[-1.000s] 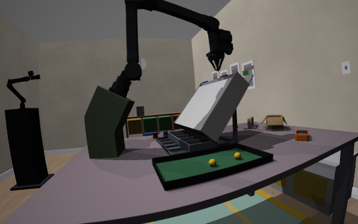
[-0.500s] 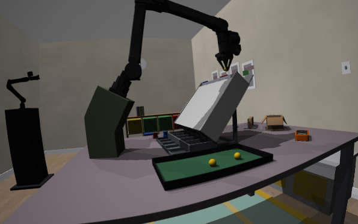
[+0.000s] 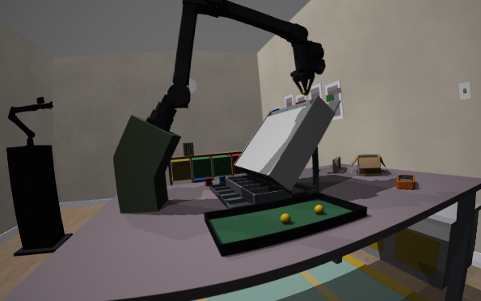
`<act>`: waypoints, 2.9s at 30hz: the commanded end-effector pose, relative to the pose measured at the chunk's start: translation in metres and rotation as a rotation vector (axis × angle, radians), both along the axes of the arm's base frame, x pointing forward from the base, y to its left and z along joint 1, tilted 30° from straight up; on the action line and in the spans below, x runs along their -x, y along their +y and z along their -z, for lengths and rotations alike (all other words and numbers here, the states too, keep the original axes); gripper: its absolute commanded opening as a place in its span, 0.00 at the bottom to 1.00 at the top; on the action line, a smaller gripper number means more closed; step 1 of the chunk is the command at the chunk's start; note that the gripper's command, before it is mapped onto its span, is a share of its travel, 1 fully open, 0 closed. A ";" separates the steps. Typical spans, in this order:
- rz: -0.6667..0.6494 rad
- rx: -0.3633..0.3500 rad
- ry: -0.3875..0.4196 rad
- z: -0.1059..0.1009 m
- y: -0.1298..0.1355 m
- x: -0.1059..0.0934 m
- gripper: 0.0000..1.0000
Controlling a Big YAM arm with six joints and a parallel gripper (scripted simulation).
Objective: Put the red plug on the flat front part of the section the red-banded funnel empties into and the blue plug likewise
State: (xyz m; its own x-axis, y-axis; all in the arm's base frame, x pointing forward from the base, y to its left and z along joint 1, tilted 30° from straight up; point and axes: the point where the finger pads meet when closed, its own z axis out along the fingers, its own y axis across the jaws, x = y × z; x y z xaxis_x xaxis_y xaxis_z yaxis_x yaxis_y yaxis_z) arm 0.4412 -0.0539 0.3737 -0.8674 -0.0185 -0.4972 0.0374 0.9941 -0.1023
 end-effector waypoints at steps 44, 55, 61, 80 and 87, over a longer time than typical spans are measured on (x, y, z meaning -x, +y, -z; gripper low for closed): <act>0.004 -0.001 0.022 0.038 -0.006 -0.024 0.00; 0.004 0.001 0.009 0.032 -0.007 -0.027 0.00; 0.004 0.001 0.009 0.032 -0.007 -0.027 0.00; 0.004 0.001 0.009 0.032 -0.007 -0.027 0.56; 0.004 0.001 0.009 0.032 -0.007 -0.027 0.56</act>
State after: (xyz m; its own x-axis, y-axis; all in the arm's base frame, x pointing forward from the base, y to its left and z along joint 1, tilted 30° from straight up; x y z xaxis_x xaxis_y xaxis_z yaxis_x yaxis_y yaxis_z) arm 0.4578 -0.0555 0.3449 -0.8729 -0.0180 -0.4876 0.0363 0.9942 -0.1016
